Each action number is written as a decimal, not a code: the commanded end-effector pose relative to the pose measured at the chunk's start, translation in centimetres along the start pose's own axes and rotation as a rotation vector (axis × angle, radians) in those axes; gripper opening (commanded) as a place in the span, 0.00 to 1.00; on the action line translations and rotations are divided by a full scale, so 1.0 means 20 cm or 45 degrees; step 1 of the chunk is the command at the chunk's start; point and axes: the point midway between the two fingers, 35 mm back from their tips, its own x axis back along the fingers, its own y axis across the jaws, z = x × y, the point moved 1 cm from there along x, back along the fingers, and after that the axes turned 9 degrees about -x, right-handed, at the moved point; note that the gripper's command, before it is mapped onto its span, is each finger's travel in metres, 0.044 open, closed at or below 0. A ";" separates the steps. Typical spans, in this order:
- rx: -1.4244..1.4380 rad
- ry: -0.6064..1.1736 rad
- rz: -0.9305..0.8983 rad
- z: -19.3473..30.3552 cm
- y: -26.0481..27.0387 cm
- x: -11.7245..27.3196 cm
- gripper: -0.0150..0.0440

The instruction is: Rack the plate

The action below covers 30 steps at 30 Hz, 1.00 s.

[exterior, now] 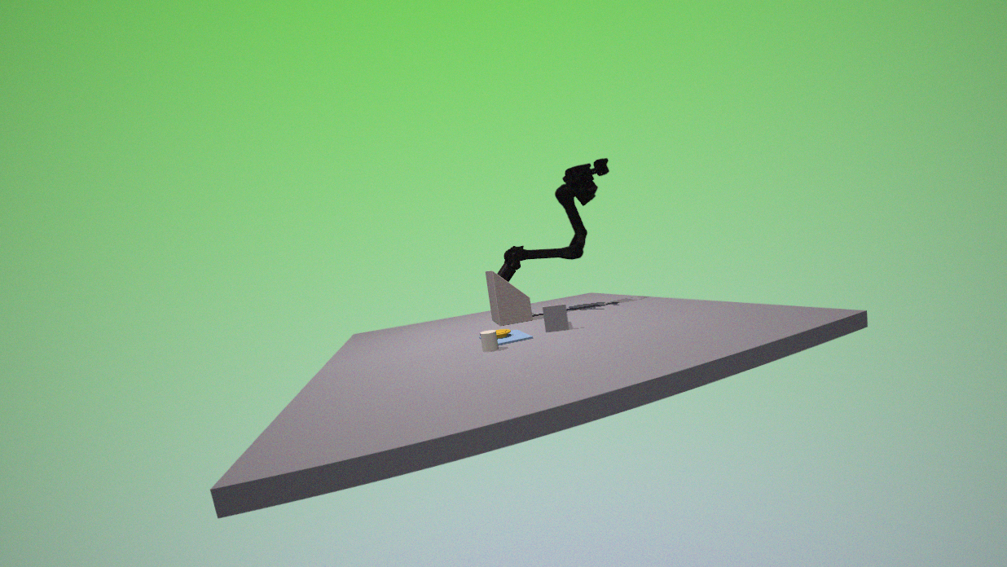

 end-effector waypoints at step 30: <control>-1.032 0.057 0.228 0.78 0.39 -0.14 0.93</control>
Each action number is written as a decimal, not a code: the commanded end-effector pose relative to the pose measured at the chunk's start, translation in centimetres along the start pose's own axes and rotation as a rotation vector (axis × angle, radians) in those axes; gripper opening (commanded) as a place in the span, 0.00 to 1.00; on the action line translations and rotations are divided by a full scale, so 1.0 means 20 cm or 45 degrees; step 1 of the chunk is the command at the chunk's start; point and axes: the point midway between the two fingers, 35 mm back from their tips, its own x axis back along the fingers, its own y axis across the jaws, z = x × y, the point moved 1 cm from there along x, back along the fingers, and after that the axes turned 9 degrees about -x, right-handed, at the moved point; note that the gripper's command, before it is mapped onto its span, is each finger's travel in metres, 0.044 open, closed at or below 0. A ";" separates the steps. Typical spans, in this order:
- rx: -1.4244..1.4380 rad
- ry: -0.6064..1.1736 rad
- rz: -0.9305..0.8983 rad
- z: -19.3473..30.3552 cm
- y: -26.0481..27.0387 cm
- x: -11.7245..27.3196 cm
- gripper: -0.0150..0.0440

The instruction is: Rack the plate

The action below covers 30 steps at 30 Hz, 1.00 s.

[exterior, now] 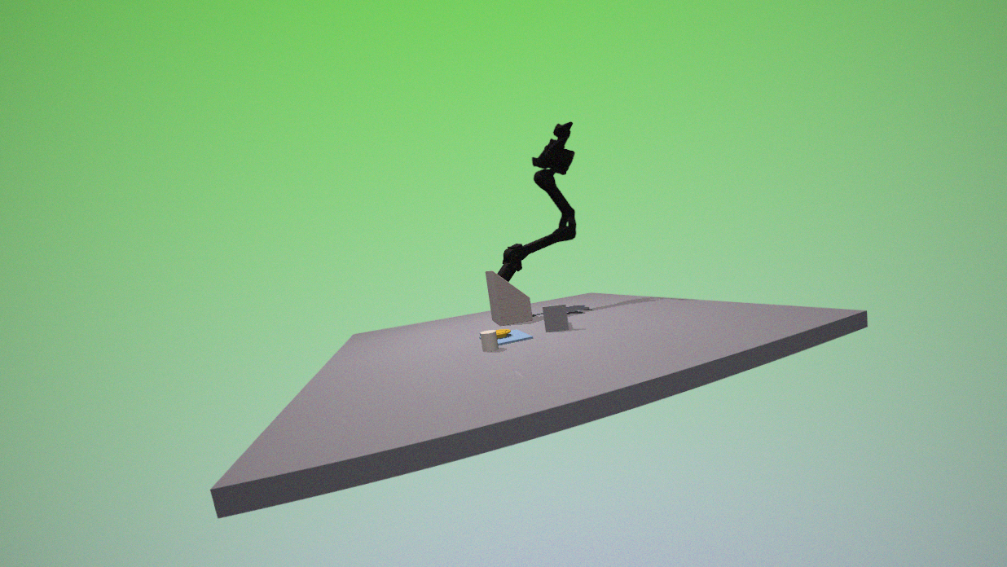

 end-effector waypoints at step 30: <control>-1.014 0.437 -0.236 0.98 0.70 -0.29 0.93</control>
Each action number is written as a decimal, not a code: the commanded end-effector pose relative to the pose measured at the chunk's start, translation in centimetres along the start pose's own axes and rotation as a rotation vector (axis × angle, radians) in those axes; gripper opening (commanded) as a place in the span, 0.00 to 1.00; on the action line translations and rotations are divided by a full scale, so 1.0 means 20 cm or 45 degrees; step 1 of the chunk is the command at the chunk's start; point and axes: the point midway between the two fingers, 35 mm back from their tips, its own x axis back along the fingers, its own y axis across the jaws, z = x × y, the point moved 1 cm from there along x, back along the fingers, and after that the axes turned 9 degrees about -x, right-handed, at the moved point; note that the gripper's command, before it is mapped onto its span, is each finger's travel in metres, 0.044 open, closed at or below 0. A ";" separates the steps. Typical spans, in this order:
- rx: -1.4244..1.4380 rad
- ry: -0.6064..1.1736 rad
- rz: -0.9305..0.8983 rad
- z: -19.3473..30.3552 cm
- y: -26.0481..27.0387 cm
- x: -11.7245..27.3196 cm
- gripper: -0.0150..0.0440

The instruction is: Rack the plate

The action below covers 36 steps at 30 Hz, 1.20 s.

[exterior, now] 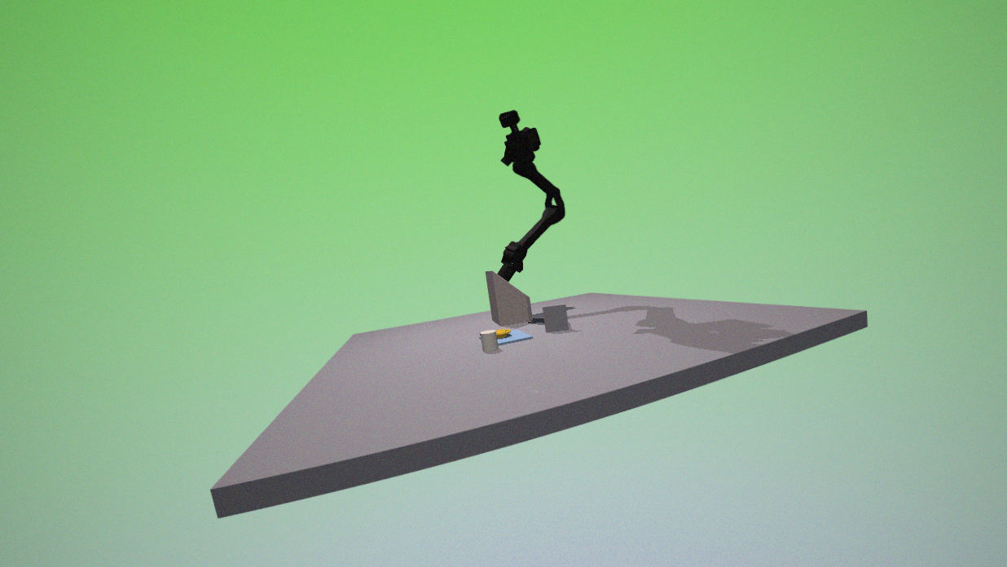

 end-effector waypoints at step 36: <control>-0.866 1.061 -0.673 1.22 0.99 -0.25 0.93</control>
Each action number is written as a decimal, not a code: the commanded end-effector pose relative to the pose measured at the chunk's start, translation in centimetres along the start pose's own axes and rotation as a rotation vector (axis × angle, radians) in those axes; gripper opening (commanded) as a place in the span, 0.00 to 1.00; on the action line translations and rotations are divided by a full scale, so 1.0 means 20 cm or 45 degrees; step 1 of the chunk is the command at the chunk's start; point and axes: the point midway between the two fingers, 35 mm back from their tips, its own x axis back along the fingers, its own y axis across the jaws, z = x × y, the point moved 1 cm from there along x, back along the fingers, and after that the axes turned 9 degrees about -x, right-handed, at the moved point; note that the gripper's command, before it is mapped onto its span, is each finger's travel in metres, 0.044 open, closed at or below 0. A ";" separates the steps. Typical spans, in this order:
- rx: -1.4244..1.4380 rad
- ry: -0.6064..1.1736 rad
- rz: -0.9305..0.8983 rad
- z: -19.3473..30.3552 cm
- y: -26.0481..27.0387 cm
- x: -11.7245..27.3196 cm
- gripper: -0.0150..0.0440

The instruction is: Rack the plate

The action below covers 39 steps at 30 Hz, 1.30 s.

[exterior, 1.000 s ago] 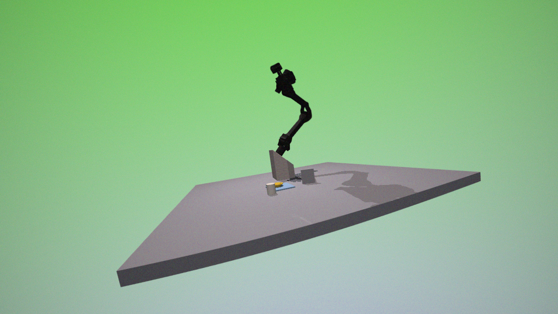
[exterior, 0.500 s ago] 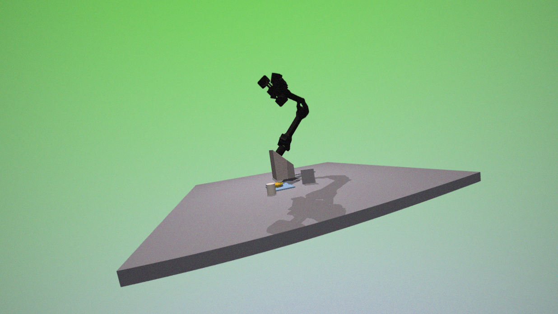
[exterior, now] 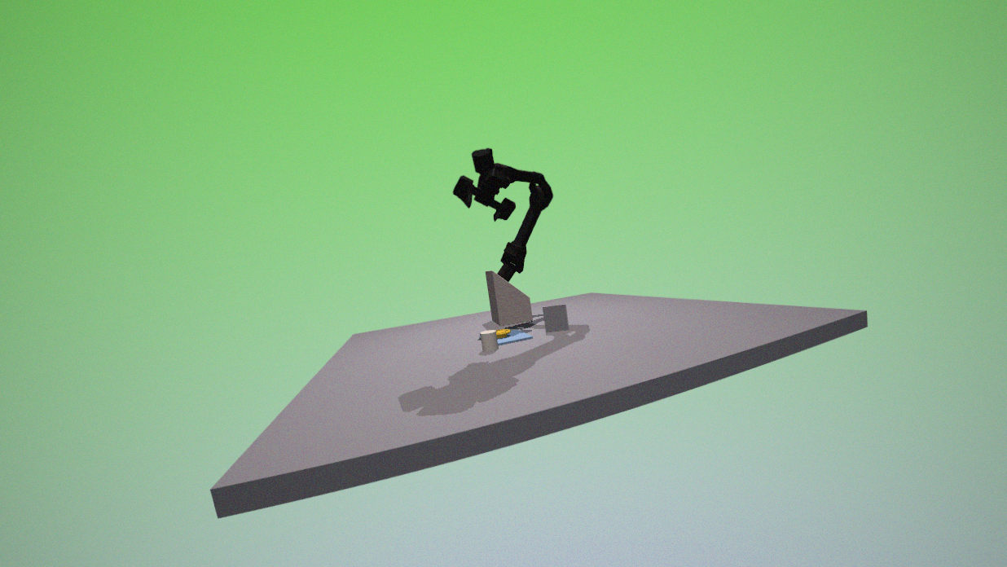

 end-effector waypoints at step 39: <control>-0.322 0.985 -0.487 1.12 0.67 -0.75 0.93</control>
